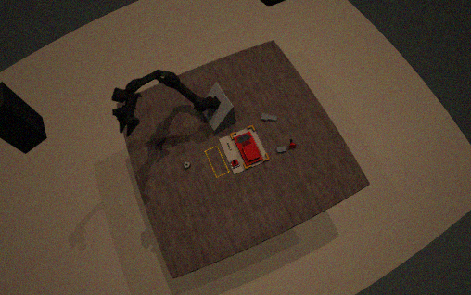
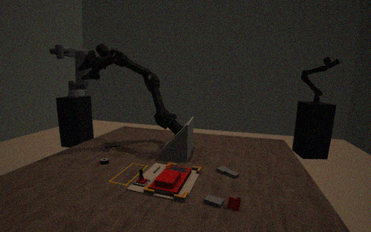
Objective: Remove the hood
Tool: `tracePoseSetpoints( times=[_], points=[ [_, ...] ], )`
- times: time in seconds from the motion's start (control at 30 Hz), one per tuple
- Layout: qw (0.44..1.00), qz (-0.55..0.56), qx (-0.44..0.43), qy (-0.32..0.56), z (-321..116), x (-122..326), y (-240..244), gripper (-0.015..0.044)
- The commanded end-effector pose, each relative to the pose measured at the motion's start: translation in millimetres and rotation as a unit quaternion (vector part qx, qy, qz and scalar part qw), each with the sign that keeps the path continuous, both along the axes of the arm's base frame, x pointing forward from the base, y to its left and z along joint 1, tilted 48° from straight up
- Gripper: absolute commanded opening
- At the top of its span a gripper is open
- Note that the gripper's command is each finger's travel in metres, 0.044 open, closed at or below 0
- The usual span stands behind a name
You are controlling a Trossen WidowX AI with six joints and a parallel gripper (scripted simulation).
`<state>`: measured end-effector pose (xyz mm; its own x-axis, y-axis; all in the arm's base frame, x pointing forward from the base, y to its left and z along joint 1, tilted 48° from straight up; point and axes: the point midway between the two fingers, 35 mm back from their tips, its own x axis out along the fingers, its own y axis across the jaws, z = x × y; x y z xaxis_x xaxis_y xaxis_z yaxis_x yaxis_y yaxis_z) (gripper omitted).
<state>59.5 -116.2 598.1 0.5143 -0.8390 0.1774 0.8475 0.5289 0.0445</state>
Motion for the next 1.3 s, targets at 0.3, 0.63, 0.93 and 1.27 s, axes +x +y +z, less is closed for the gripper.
tracePoseSetpoints(
  times=[0.3, 0.63, 0.93, 1.27],
  points=[
    [0.992, 0.046, 0.092, 0.066, -50.5, 109.7, -38.6, 0.0440],
    [0.977, 0.080, 0.163, 0.110, -103.5, 192.9, -44.7, 0.0440],
    [0.952, 0.098, 0.216, 0.193, -171.8, 258.0, -31.4, 0.0440],
    [0.917, 0.109, 0.229, 0.309, -247.0, 300.8, -12.2, 0.0440]
  ],
)
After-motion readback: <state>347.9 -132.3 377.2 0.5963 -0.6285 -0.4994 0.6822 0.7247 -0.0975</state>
